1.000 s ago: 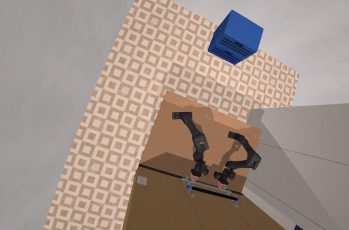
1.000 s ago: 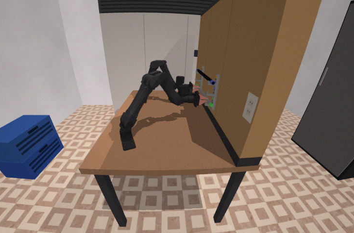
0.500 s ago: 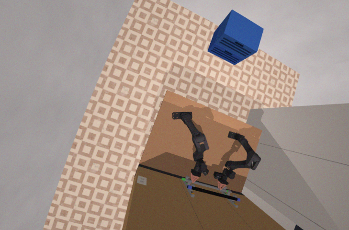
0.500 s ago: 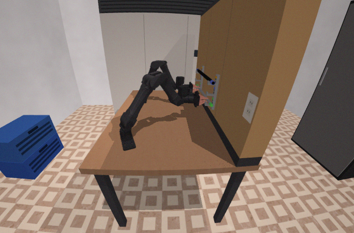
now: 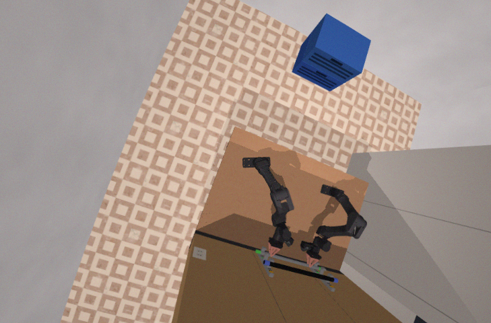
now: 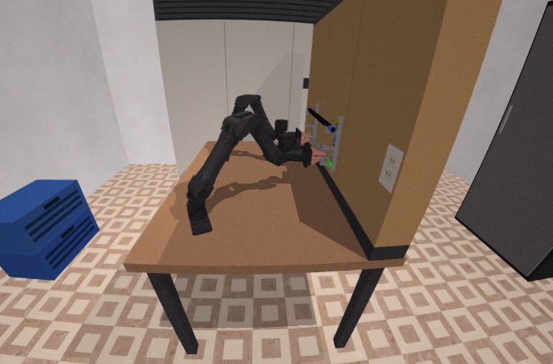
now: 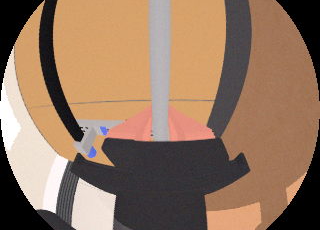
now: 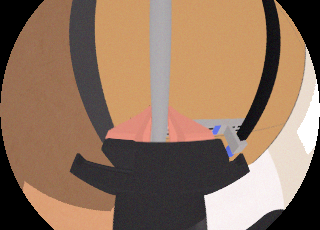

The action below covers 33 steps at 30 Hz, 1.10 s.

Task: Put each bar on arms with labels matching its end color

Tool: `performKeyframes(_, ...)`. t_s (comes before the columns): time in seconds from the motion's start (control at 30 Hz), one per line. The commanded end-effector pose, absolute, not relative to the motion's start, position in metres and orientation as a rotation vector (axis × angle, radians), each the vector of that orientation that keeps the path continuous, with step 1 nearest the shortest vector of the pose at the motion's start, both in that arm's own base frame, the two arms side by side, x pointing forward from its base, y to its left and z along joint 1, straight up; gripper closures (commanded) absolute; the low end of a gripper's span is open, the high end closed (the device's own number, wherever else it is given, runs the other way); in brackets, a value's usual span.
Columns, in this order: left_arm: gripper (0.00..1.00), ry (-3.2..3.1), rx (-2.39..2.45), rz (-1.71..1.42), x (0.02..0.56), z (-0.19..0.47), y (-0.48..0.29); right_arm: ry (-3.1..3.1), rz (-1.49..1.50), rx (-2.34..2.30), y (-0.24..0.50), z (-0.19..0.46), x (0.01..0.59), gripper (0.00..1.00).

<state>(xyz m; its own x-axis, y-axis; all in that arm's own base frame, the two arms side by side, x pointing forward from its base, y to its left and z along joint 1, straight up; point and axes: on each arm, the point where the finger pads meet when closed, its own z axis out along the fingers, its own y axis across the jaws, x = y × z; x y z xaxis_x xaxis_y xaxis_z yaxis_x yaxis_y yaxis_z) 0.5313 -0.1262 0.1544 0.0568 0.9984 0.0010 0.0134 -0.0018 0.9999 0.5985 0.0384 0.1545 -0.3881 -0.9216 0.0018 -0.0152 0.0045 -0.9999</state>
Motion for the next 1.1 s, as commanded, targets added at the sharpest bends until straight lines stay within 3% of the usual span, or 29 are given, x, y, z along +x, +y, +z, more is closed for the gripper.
performKeyframes(0.0, 0.78, 1.166, 1.235, 1.166, 0.5308, 0.1573, -0.1225, 1.496, -1.494, -0.995, 0.0366, 0.1573, 0.5989, 0.79)
performKeyframes(1.07, 0.37, 1.166, 1.235, 1.166, 0.5308, 0.1573, -0.1225, 1.496, -1.493, -0.996, 0.0366, 0.1570, 0.5989, 0.38)
